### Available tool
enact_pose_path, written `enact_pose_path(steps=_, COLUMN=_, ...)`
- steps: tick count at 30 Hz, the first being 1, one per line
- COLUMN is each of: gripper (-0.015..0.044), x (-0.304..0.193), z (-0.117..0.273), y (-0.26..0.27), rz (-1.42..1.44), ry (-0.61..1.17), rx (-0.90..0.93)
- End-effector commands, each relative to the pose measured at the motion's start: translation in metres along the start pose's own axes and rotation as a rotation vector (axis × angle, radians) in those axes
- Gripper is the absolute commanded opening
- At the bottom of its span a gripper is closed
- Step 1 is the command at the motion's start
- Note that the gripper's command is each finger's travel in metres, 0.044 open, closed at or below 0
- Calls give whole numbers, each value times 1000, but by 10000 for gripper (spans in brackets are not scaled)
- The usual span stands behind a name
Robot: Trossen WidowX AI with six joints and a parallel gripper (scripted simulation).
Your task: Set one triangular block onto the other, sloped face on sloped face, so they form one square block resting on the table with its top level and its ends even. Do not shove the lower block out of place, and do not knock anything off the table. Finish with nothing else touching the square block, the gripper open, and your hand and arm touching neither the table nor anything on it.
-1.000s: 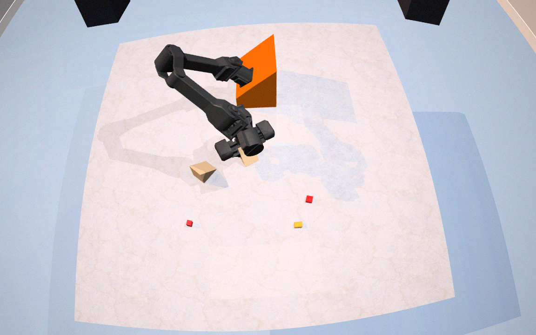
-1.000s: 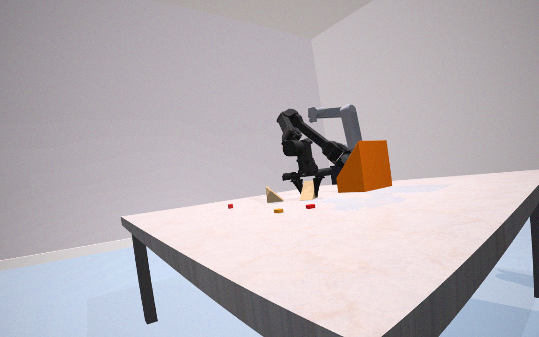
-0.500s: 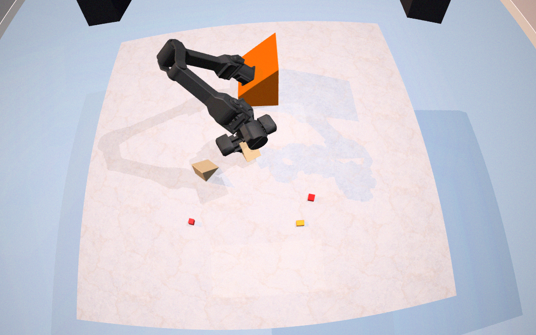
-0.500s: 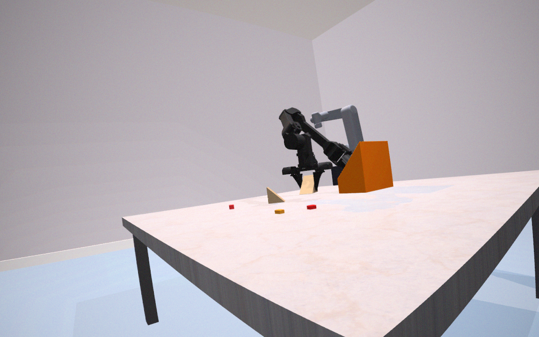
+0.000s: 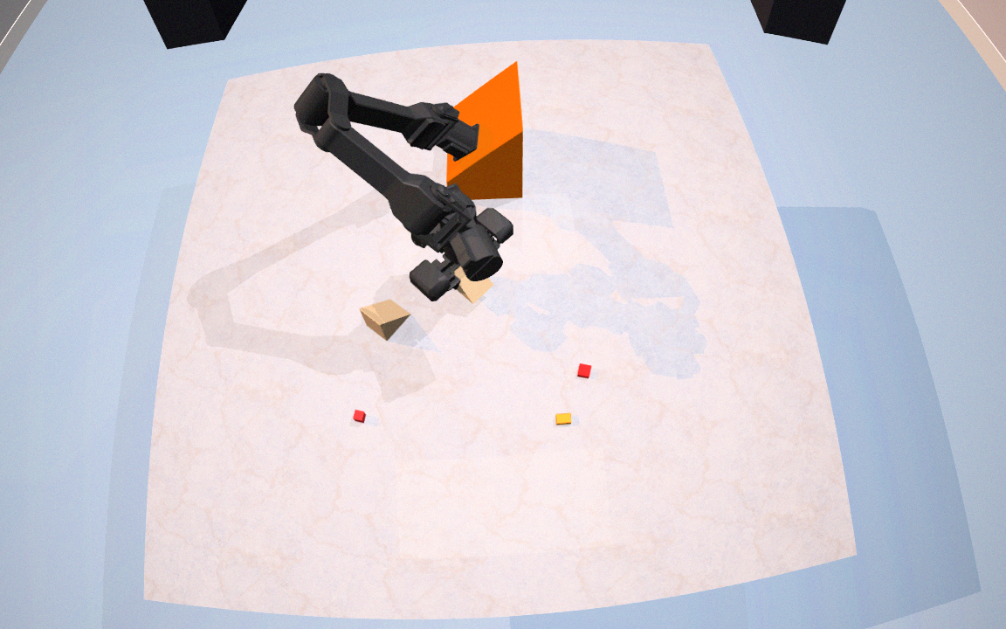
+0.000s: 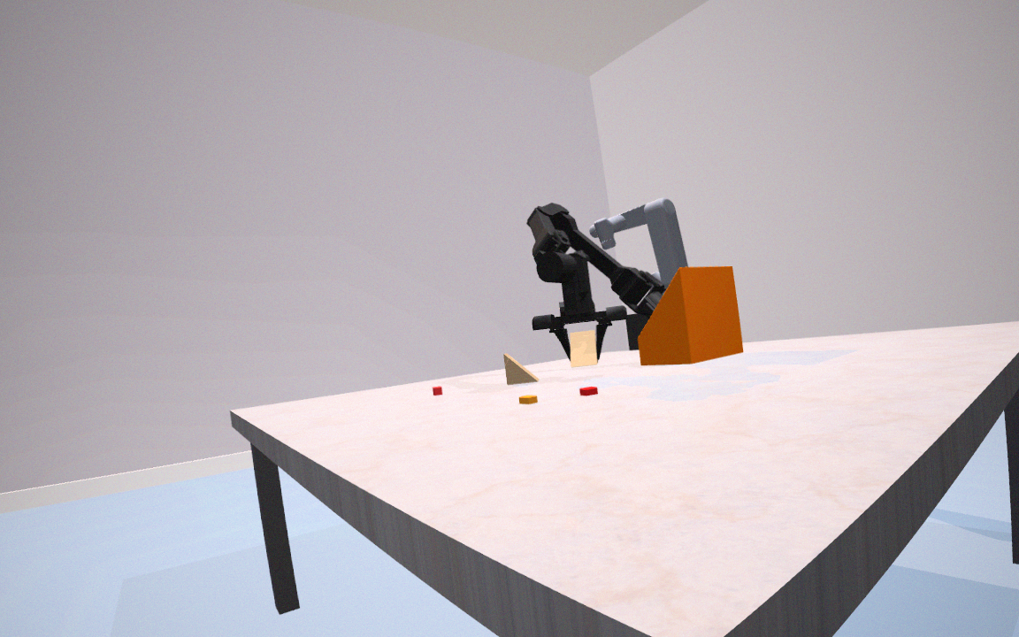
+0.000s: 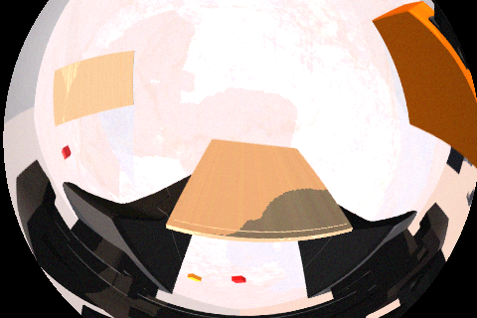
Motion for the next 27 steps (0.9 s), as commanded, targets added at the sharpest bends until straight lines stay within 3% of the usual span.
enact_pose_path(steps=1, gripper=0, x=0, z=0, y=0, rz=106, ry=2, rx=-1)
enact_pose_path(steps=27, gripper=0, x=0, z=0, y=0, rz=770, ry=4, rx=-1)
Point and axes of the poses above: the point midway between the two fingers, 35 mm back from their tips, its own z axis back along the fingers, its own y axis across the jaws, x = y × z, the point moved 7 cm from there along z, back along the fingers, and after that the axes turned 12 degrees about z, right-handed, at the moved point
